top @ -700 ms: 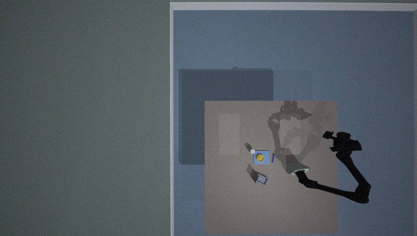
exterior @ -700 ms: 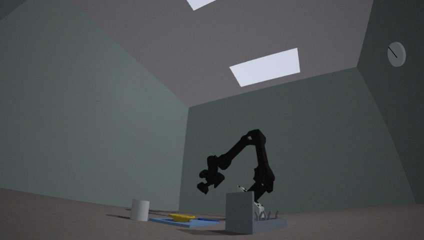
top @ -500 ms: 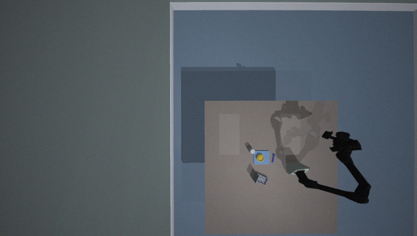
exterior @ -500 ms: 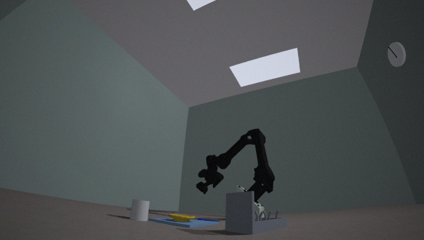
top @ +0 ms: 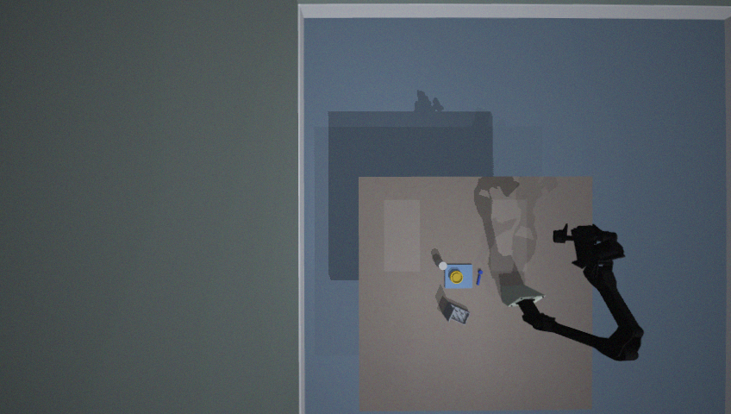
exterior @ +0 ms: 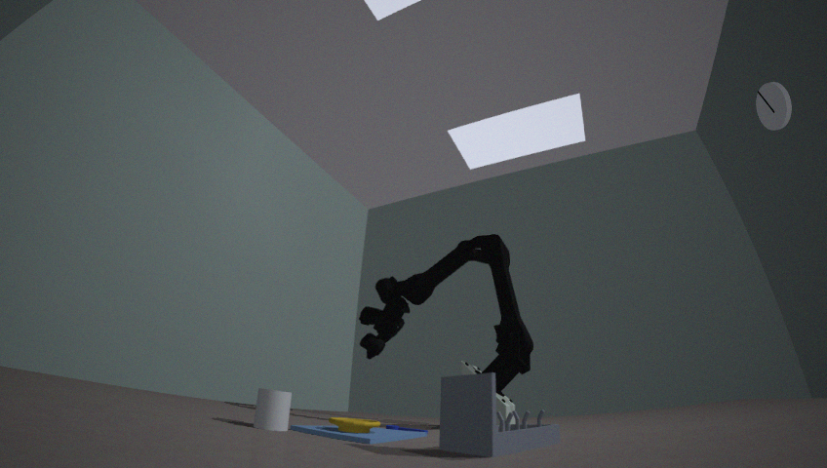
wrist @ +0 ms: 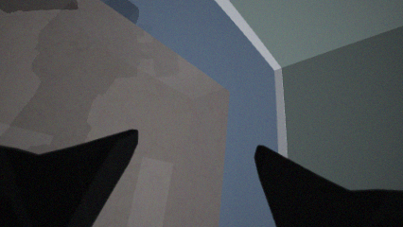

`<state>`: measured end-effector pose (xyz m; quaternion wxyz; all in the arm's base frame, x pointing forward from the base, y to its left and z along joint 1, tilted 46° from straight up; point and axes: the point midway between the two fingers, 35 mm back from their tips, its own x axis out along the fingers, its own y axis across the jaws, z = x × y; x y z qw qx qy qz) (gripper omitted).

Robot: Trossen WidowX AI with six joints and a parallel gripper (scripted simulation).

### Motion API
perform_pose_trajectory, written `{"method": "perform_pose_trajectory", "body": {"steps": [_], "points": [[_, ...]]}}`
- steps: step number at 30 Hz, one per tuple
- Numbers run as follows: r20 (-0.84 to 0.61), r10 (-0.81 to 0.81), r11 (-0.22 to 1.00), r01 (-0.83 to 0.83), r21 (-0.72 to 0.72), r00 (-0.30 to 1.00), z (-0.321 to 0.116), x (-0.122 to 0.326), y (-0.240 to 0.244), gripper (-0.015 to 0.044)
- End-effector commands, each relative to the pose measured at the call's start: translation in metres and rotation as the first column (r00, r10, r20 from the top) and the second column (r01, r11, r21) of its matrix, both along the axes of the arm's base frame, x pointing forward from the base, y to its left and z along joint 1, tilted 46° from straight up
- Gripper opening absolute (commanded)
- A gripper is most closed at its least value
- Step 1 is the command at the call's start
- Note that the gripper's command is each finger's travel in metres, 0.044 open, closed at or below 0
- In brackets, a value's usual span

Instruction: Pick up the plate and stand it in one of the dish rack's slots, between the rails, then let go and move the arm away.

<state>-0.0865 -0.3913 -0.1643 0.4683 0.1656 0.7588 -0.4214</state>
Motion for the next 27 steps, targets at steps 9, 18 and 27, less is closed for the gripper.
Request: {"method": "perform_pose_trajectory", "body": {"steps": [9,18,27], "points": [[0.215,0.255,0.949,-0.287,0.132,0.943,0.011,0.126,0.0,0.04],[0.359,0.387,0.851,-0.479,0.216,0.85,0.025,0.205,0.031,0.04],[0.532,0.427,0.694,-0.642,0.326,0.732,0.047,0.287,0.082,0.04]]}}
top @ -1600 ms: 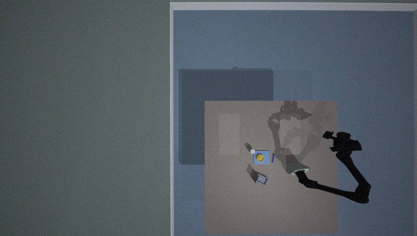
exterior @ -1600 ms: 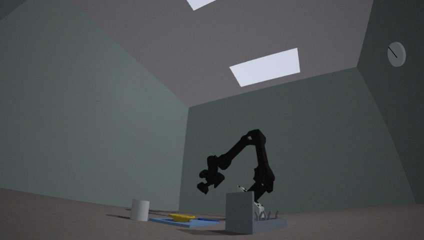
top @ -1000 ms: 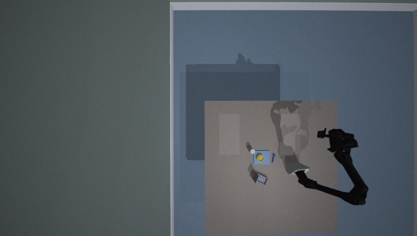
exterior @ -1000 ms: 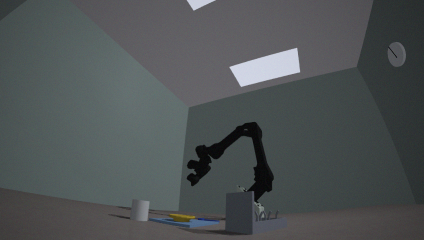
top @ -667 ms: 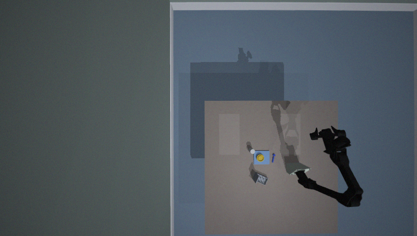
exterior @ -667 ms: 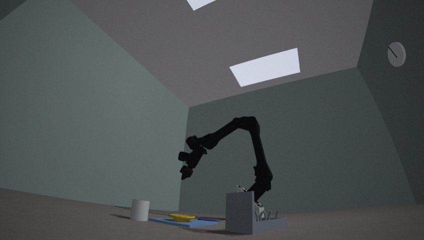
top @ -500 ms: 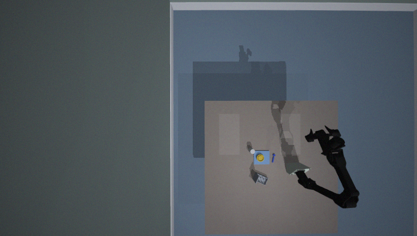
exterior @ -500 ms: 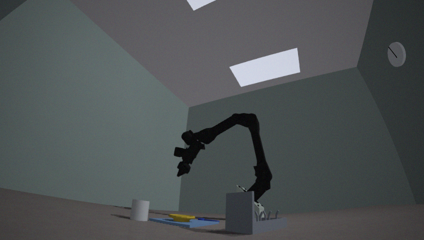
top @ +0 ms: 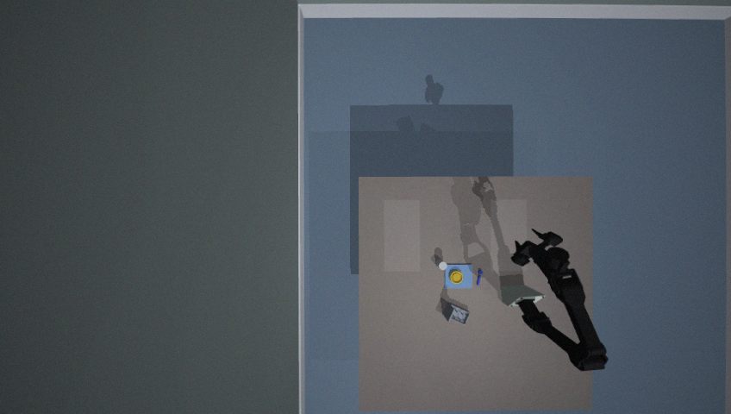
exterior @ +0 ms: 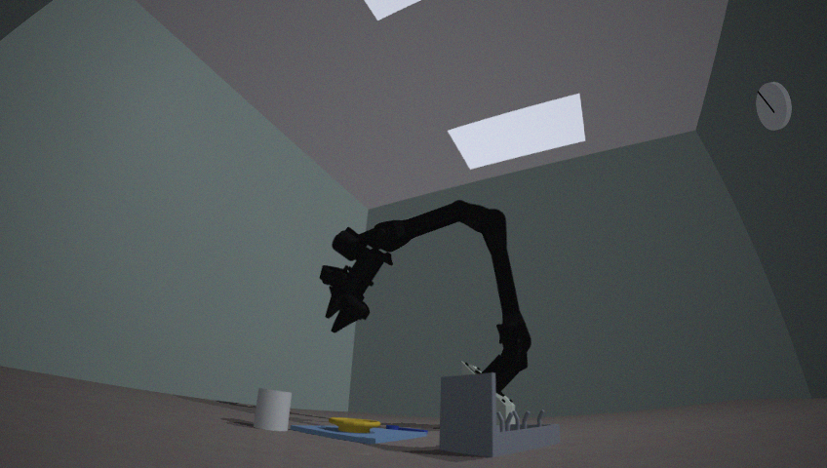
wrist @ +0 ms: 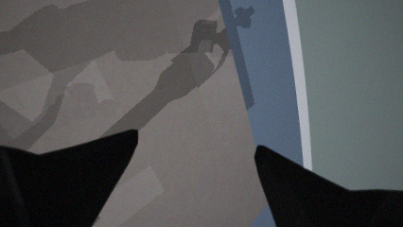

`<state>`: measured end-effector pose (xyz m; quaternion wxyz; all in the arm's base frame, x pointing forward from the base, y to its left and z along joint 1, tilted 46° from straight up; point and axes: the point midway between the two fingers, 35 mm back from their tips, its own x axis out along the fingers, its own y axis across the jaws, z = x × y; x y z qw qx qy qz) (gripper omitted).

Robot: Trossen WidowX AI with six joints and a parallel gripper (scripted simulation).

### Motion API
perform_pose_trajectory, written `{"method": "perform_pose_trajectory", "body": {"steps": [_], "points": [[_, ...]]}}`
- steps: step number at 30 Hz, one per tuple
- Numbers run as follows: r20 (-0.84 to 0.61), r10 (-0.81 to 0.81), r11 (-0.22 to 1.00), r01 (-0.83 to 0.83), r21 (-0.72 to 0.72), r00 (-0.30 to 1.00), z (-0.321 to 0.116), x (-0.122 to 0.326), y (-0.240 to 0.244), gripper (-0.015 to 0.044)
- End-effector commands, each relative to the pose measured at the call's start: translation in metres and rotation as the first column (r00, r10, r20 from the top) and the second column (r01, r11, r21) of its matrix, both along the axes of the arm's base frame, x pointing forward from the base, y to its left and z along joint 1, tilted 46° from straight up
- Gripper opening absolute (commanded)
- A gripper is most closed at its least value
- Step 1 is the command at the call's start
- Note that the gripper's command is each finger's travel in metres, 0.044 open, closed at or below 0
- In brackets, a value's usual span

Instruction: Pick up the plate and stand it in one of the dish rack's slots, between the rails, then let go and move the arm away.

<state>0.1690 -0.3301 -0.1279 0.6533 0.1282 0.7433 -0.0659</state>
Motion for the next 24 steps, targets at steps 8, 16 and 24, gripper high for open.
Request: {"method": "perform_pose_trajectory", "body": {"steps": [8,16,24], "points": [[0.136,0.2,0.94,-0.229,0.252,0.97,0.044,0.095,0.083,0.04],[0.205,0.263,0.836,-0.329,0.439,0.943,0.084,0.141,0.154,0.04],[0.235,0.277,0.703,-0.363,0.612,0.932,0.13,0.171,0.226,0.04]]}}
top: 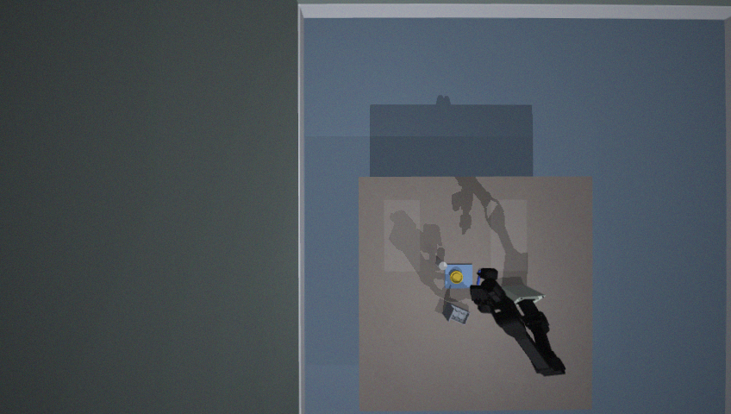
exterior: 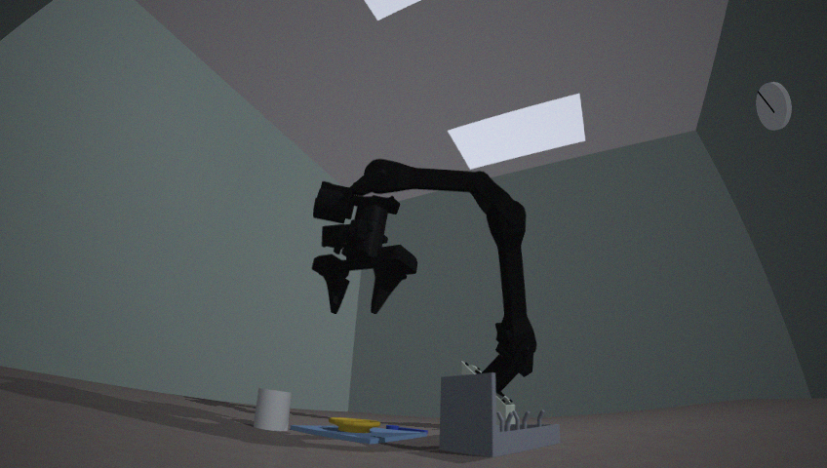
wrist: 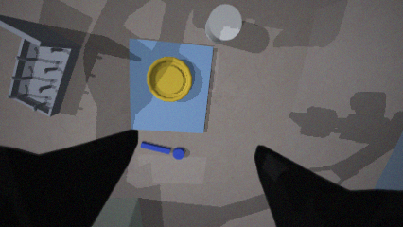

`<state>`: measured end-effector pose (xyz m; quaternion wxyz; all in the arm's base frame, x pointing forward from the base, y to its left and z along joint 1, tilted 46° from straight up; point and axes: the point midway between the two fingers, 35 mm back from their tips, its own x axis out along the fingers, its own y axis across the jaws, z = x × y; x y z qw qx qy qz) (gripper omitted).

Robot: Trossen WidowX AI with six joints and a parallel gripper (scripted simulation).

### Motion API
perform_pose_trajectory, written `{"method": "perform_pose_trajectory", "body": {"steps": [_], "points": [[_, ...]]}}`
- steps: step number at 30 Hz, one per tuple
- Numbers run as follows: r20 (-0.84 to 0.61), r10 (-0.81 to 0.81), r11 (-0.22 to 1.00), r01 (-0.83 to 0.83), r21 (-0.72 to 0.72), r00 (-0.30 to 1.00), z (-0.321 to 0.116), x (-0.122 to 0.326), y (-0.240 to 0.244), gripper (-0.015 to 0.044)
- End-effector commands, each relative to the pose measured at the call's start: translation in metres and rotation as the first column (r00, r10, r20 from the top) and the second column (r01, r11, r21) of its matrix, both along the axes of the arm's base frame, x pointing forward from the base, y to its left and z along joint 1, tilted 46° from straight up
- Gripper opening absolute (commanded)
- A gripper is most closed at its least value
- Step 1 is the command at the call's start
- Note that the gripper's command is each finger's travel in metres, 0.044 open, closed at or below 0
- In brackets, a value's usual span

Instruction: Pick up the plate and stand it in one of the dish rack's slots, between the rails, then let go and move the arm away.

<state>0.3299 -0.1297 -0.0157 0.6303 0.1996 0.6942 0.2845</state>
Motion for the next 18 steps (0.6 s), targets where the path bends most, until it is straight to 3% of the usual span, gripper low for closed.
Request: {"method": "perform_pose_trajectory", "body": {"steps": [1,6,13,18], "points": [[-0.011,0.023,0.996,-0.022,0.081,1.0,0.018,0.011,0.027,0.04],[-0.011,0.023,0.996,-0.022,0.081,1.0,0.016,0.011,0.029,0.04],[-0.009,0.023,0.996,-0.022,0.084,1.0,-0.056,0.007,0.101,0.04],[-0.009,0.024,0.996,-0.023,0.085,1.0,-0.06,0.001,0.111,0.04]]}}
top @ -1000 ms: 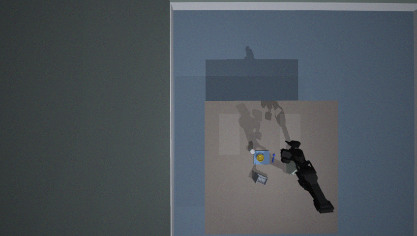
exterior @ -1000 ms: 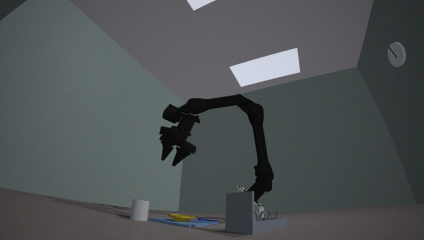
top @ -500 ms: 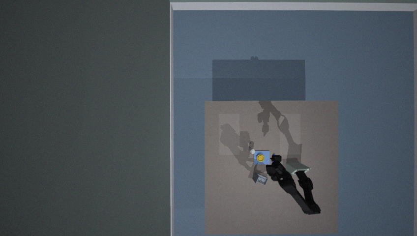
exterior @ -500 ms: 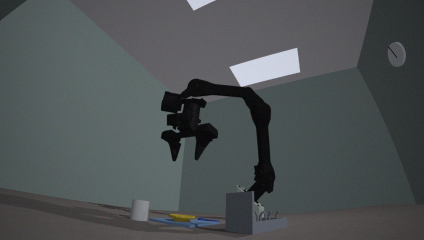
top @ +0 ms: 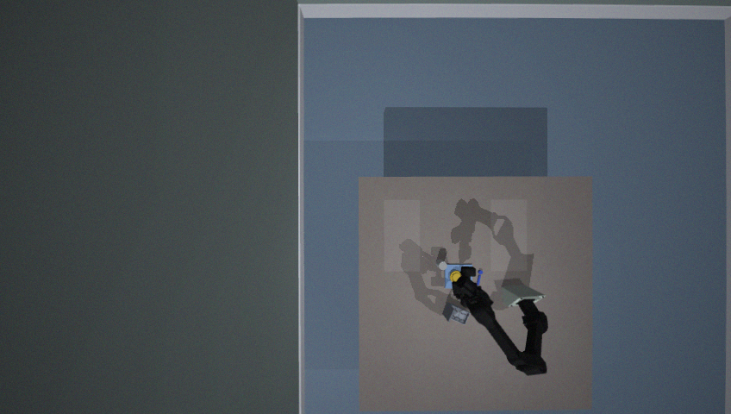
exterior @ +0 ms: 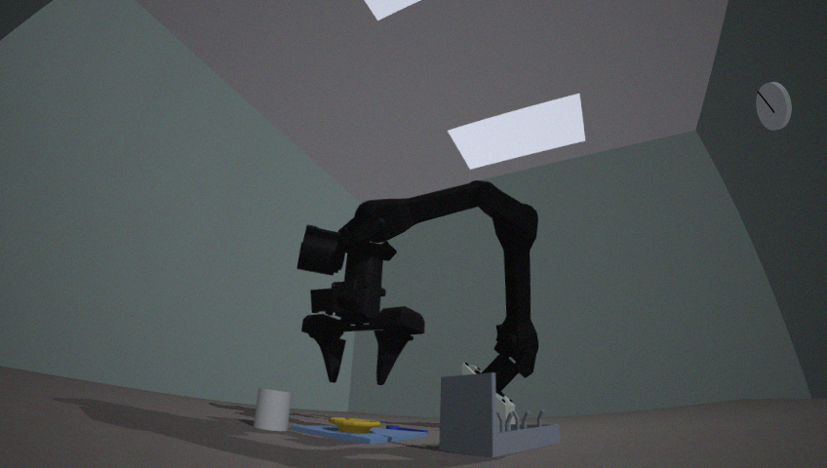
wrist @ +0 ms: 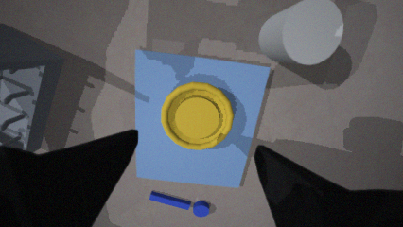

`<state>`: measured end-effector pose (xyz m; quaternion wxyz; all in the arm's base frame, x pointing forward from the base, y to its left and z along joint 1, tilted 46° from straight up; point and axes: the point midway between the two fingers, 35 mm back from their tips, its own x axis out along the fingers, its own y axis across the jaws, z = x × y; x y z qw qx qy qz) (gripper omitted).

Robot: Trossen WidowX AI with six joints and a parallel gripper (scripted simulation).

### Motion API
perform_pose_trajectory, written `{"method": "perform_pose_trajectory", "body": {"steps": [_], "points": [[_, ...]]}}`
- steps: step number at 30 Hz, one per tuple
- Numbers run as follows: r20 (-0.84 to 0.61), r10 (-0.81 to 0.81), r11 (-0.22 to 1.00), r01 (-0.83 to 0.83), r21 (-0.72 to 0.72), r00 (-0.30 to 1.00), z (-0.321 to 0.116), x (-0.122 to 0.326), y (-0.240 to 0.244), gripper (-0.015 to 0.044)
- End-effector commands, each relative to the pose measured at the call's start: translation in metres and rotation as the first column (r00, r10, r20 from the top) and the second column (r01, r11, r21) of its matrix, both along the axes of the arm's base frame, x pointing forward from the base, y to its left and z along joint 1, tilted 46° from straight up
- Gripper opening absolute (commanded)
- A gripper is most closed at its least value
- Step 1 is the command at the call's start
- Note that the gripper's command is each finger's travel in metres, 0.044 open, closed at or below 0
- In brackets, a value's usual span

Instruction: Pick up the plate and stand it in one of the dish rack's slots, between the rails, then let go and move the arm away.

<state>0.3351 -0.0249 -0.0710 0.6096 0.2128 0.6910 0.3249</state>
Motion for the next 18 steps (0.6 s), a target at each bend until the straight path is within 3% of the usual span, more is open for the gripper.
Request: {"method": "perform_pose_trajectory", "body": {"steps": [1,18], "points": [[0.005,-0.02,1.0,0.02,0.003,1.0,-0.005,-0.004,0.006,0.04],[0.005,-0.021,1.0,0.021,0.002,1.0,-0.022,-0.007,0.022,0.04]]}}
